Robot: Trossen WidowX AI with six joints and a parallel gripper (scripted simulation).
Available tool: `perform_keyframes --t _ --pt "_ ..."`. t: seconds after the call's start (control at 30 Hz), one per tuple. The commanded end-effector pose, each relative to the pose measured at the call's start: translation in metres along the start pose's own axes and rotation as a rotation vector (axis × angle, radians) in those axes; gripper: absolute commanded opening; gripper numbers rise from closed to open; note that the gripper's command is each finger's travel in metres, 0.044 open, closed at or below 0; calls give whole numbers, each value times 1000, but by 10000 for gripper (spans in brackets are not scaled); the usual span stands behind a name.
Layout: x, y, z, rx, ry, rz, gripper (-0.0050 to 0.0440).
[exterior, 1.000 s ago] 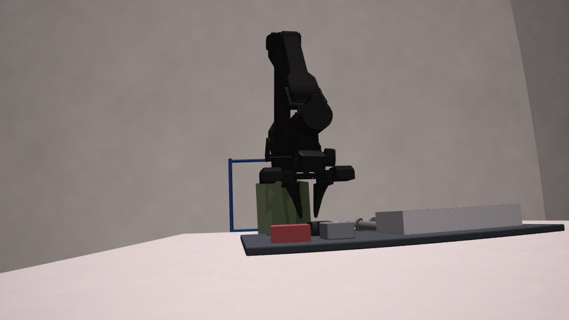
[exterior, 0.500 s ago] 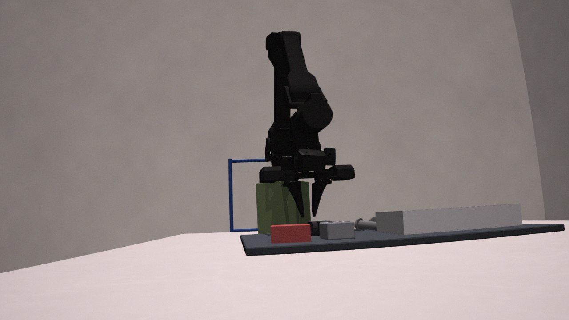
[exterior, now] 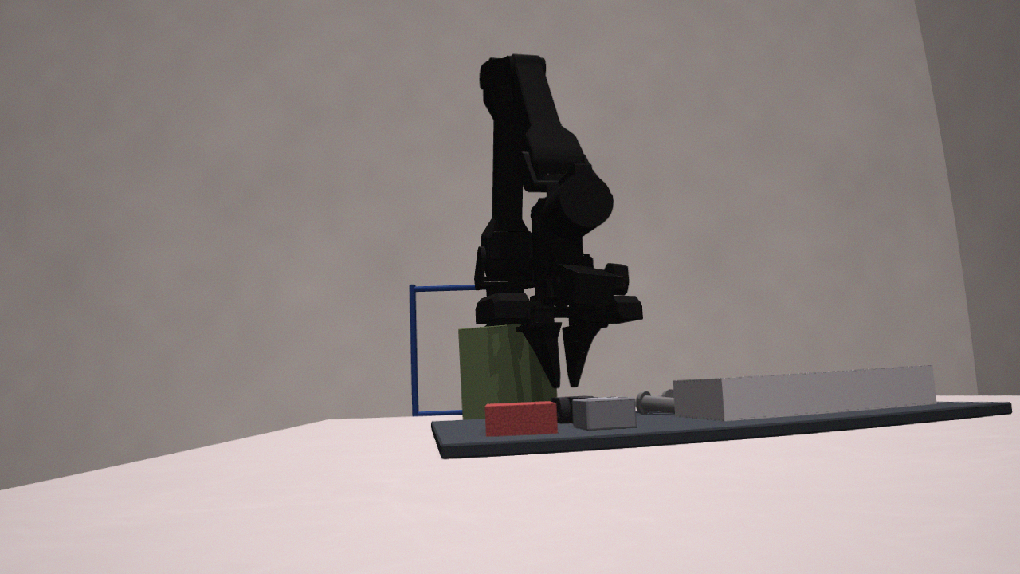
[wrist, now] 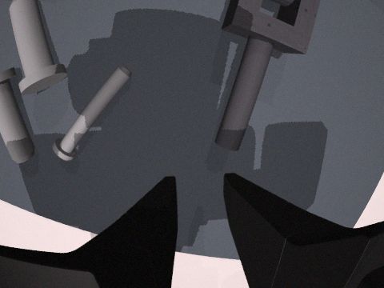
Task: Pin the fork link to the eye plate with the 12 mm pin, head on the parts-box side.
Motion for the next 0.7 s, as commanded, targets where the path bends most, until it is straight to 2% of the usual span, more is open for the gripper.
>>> perform_keyframes --t 0.0,0.23,0.3,0.37,0.67 --pt "1 13 -11 273 -7 10 95" --pt "4 42 -25 730 -21 21 95" --pt "4 42 -25 730 -21 21 95" --pt "5 54 -29 935 -26 28 95" --pt "7 93 -38 1515 -31 43 95"
Point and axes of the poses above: the point midway between the two fingers, 35 mm back from their tips, its own x axis back along the fingers, its own y axis across the jaws, z = x × y, the point moved 8 cm from there along x, back along the fingers, and after that the axes turned 11 degrees about -x, right-handed, at the moved point
